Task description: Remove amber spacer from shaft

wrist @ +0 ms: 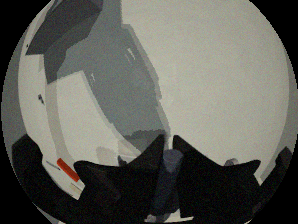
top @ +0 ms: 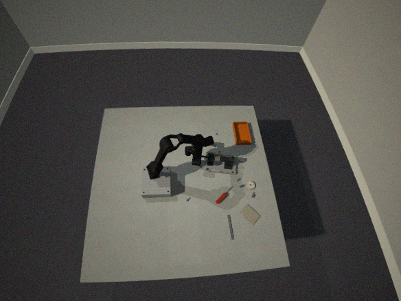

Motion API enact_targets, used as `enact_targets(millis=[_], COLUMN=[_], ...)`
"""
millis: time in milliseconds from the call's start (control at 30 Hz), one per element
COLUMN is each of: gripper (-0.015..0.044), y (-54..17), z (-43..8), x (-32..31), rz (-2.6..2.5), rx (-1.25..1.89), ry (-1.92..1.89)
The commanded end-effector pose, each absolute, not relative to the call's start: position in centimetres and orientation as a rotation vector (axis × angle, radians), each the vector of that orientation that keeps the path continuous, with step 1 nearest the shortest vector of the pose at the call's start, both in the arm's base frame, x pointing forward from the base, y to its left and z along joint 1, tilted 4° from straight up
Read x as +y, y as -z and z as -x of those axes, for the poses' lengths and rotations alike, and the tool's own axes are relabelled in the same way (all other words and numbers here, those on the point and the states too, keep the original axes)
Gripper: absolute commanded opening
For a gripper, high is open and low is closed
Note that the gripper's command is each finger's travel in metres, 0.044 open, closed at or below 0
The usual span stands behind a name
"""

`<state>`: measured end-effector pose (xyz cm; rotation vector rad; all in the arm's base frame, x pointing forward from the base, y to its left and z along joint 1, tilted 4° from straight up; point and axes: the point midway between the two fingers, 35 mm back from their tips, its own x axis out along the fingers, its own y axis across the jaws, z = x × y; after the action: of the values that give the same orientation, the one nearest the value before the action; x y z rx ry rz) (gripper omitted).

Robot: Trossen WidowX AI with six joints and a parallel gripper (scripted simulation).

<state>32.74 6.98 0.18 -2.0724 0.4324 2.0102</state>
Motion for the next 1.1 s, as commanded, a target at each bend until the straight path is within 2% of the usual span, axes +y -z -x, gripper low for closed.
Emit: enact_targets(millis=[0, 1067], gripper=[0.0, 0.0], y=[-0.2, -0.3], z=[-33.1, -34.2], x=[6.8, 6.3], rz=[2.074, 2.076], rx=[0.433, 0.433], ry=[-2.009, -2.007])
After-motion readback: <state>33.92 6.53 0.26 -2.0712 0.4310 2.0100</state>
